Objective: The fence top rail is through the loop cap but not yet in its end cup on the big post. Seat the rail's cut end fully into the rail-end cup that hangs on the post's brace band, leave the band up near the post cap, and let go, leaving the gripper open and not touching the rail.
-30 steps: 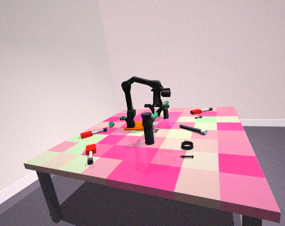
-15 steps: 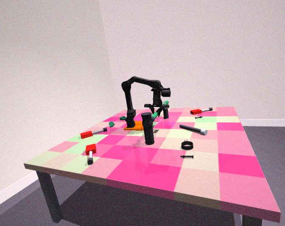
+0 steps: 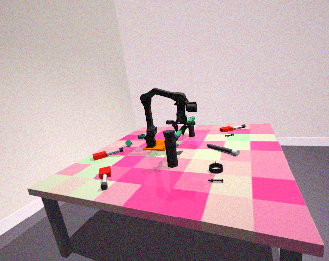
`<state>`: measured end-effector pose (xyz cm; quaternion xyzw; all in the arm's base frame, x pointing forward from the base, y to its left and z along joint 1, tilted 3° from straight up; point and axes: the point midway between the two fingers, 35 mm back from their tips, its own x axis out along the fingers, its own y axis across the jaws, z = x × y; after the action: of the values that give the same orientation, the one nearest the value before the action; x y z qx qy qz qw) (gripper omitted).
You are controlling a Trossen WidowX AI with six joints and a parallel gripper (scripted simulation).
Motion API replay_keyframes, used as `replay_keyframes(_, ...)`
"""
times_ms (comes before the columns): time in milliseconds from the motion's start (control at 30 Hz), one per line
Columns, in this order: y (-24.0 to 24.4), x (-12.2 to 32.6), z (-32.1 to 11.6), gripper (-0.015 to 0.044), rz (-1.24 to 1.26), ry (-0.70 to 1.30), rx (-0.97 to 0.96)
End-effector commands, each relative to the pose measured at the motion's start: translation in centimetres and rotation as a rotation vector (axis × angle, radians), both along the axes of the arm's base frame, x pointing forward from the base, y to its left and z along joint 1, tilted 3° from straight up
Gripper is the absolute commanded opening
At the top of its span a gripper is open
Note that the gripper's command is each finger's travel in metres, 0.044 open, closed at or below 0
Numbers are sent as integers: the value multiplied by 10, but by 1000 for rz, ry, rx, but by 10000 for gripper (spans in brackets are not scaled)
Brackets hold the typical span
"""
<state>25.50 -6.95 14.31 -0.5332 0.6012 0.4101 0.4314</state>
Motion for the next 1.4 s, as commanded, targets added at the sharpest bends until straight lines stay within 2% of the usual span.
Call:
replay_keyframes(0,-6,2,5,0,1,-7,-13)
replay_keyframes(1133,-33,5,14,0,1,-7,-16)
replay_keyframes(1367,-25,0,7,0,5,17,3)
